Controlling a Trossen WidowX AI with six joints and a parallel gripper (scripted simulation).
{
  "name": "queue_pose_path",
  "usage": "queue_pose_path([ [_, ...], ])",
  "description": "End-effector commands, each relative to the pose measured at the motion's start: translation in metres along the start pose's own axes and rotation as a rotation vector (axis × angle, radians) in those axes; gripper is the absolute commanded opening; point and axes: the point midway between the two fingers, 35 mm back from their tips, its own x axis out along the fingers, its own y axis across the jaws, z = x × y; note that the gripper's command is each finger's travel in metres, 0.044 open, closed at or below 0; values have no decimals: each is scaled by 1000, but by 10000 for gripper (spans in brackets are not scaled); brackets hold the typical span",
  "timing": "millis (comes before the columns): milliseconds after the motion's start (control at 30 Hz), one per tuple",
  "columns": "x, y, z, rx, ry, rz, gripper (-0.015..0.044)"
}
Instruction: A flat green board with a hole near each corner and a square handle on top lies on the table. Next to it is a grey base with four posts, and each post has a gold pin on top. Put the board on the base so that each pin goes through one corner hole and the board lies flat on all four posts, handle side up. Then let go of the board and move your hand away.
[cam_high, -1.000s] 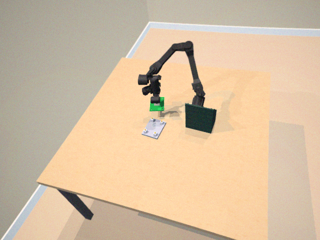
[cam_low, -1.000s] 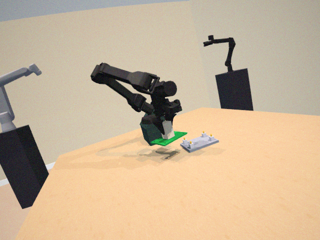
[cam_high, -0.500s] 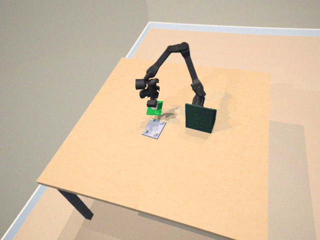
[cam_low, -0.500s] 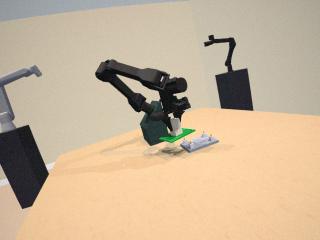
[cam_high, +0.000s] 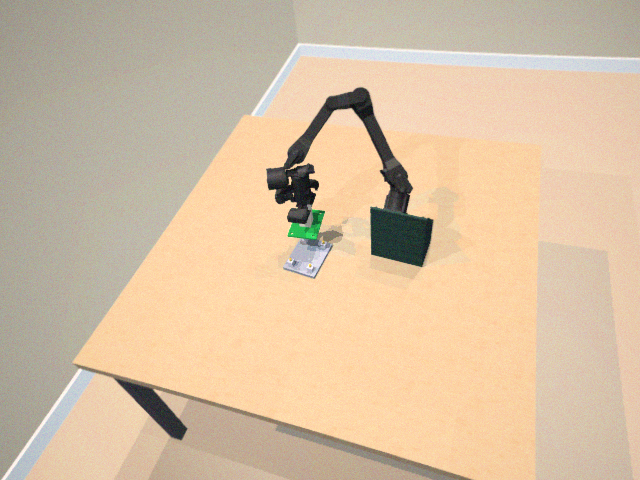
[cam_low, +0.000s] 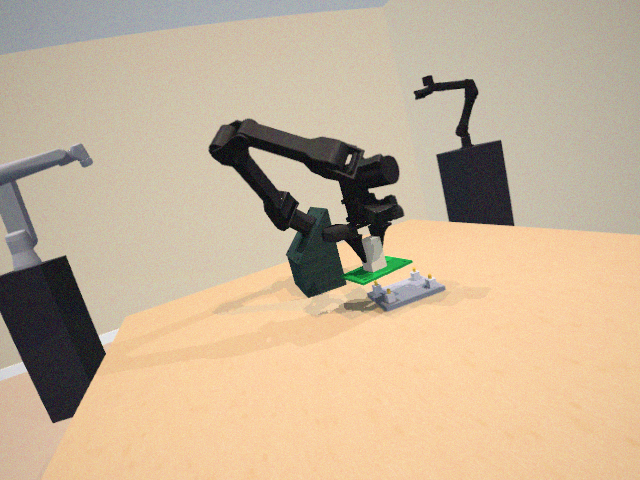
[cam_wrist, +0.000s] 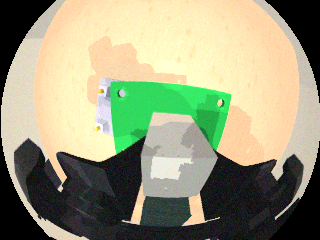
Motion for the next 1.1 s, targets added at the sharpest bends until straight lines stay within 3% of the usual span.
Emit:
queue_pose_path([
  [0,1,10,-1,24,6,2,0],
  [833,6,74,-13,195,10,-17,0],
  [1067,5,71,-12,187,4,-18,0],
])
